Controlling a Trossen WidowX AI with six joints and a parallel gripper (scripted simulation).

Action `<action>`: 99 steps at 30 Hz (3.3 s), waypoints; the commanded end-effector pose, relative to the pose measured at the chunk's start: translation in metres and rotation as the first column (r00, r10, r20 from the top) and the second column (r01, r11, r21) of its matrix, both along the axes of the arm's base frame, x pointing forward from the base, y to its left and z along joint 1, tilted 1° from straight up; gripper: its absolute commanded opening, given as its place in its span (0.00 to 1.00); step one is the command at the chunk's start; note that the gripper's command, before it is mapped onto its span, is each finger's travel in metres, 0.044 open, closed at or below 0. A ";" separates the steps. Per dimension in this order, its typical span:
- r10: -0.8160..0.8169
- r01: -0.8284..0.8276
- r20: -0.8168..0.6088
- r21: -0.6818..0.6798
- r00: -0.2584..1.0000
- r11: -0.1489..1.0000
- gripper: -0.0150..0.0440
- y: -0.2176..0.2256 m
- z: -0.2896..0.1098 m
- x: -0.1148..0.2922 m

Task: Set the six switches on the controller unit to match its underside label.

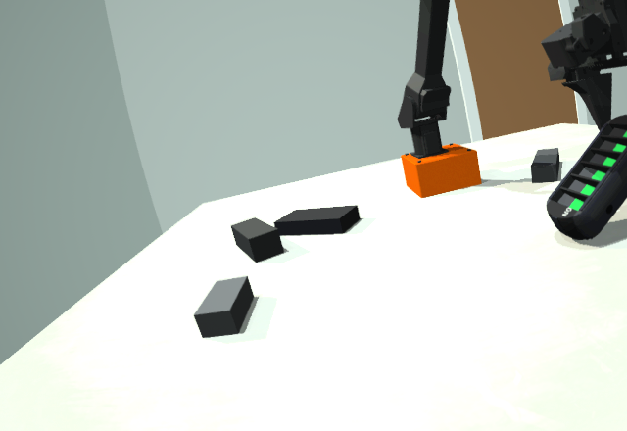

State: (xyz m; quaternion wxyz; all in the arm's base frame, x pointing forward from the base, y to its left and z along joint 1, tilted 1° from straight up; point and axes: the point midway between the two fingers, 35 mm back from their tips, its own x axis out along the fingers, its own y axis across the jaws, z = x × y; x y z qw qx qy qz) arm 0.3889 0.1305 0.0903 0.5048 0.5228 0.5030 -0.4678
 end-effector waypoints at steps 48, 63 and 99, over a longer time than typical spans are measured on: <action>0.001 -0.001 0.003 0.089 1.000 0.996 0.82 -0.040 0.019 -0.001; 0.002 -0.003 0.003 0.118 1.000 0.993 0.82 -0.053 0.023 -0.001; 0.007 -0.007 0.003 0.188 1.000 0.982 0.82 -0.083 0.028 -0.001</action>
